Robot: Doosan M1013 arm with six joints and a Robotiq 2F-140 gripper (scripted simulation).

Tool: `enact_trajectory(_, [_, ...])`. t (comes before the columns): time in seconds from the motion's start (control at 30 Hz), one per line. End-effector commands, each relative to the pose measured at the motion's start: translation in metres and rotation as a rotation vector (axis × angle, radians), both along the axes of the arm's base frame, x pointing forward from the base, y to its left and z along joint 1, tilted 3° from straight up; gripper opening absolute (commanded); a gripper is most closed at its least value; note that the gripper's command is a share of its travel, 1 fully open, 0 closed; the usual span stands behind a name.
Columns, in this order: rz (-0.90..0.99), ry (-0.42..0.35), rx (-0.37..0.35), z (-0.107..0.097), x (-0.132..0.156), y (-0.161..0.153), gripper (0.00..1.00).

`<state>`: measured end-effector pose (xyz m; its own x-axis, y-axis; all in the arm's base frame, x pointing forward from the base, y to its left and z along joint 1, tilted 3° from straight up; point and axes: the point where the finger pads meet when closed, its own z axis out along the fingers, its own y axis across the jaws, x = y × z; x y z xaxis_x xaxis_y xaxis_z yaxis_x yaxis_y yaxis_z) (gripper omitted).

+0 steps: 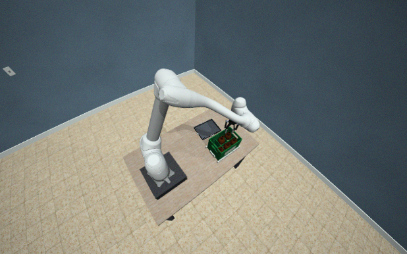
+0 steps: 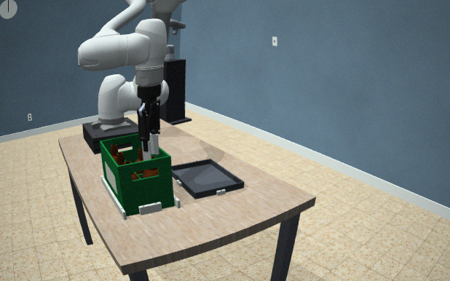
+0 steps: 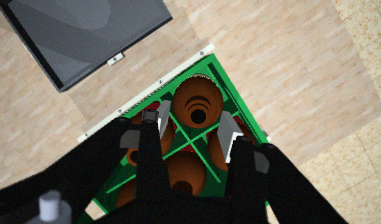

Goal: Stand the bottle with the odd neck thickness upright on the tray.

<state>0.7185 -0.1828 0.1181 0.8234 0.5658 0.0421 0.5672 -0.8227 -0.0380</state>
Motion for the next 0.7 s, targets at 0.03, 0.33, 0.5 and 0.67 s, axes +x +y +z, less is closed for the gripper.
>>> enact_trajectory(0.03, [-0.005,-0.003,-0.001,0.021,0.002,-0.002,0.38])
enact_trajectory(0.33, [-0.005,-0.003,-0.001,0.045,0.001,-0.003,0.38])
enact_trajectory(0.5, [-0.005,-0.003,-0.001,0.058,0.001,-0.004,0.38])
enact_trajectory(0.67, [-0.005,-0.003,-0.001,0.064,0.001,-0.004,0.38])
